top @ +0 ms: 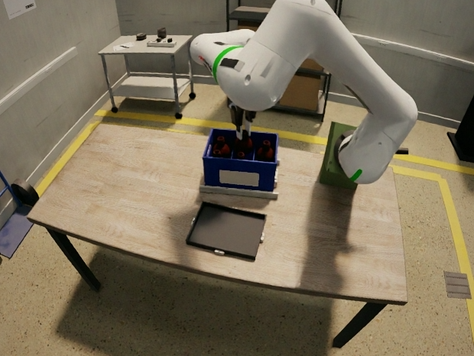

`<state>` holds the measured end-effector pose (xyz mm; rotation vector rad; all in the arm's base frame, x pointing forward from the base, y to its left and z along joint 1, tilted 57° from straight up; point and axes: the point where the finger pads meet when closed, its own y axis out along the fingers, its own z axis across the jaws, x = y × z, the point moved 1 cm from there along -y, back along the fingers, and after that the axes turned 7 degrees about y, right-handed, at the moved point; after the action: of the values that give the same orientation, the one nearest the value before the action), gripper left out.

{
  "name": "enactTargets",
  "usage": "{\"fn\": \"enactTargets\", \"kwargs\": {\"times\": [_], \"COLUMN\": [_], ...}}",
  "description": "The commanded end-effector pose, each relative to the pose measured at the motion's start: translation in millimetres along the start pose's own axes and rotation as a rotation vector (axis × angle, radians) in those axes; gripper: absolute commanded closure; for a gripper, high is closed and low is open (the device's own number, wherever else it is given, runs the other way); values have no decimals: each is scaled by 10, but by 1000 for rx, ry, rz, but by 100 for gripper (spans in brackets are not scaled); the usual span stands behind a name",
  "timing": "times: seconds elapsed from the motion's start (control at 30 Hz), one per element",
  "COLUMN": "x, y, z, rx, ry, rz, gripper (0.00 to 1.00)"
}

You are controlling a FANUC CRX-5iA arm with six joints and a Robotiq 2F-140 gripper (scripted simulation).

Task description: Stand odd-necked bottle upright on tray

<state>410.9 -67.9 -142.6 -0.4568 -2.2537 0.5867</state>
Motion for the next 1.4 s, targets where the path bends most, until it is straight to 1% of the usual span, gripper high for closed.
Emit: {"fn": "enactTargets", "kwargs": {"times": [0.0,1.0,1.37], "x": [-5,-5,-5], "y": [-33,-318,-366], "z": [1,1,1], "rx": [0,0,0], "ry": [0,0,0], "rz": [1,1,1], "gripper": [90,90,90]}}
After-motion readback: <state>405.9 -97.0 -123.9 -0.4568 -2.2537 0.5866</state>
